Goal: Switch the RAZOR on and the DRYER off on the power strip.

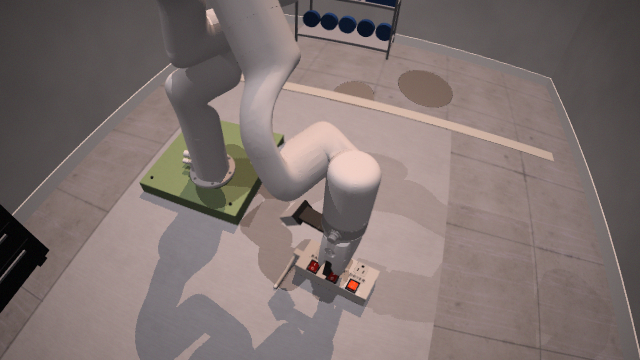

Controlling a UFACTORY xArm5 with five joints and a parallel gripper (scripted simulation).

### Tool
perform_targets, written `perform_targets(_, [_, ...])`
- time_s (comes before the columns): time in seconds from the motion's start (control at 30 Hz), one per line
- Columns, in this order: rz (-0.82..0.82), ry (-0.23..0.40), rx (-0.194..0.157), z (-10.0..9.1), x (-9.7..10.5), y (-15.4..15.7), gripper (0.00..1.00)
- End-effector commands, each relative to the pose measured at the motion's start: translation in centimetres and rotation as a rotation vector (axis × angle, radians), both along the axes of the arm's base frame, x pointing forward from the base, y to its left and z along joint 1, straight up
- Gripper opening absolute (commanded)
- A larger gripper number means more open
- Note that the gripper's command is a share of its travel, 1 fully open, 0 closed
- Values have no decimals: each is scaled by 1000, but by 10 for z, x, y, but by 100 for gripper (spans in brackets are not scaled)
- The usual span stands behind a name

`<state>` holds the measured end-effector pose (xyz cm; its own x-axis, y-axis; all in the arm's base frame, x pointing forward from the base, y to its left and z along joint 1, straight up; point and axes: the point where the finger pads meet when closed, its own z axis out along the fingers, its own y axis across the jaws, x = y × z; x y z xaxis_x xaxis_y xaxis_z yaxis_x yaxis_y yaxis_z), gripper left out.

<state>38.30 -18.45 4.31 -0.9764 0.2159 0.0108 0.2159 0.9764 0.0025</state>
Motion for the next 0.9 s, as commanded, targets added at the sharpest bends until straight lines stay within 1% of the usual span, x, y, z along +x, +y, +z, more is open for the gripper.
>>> perform_targets(0.0, [0,-3,-2,-3,1,-1,0])
perform_targets(0.43, [0,-3,-2,-11,1,-1,0])
perform_targets(0.87, [0,-3,-2,-13,1,-1,0])
